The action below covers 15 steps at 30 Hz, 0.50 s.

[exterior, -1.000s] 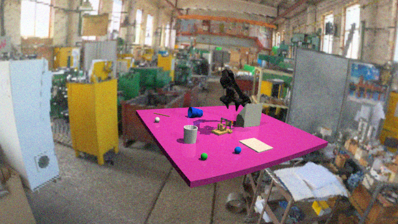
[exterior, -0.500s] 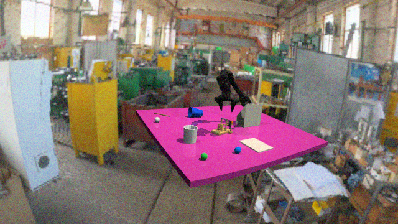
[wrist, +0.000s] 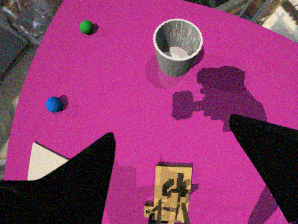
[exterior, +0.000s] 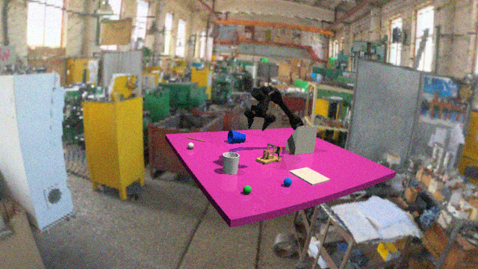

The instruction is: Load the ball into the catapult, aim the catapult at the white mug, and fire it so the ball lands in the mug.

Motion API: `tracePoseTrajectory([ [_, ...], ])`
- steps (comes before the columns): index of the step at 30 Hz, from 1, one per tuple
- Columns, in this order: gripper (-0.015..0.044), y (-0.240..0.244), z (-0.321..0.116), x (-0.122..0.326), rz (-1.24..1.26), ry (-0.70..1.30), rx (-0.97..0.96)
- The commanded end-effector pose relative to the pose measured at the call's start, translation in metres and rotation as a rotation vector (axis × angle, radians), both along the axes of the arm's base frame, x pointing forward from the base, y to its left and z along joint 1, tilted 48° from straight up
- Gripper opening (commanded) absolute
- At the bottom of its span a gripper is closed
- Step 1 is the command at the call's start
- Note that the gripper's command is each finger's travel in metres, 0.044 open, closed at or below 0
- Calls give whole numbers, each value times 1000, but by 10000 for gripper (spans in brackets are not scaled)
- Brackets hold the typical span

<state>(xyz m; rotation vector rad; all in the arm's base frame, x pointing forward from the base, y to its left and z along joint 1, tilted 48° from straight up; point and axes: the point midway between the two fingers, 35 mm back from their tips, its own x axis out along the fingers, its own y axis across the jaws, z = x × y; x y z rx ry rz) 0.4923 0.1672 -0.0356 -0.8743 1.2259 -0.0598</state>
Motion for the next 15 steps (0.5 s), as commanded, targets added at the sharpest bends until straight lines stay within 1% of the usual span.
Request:
tracePoseTrajectory([
  [1, 440, 9, 16, 41, 89, -110, -12],
  [6, 440, 15, 40, 77, 161, -224, -35],
  [15, 440, 16, 41, 79, 164, -228, -36],
])
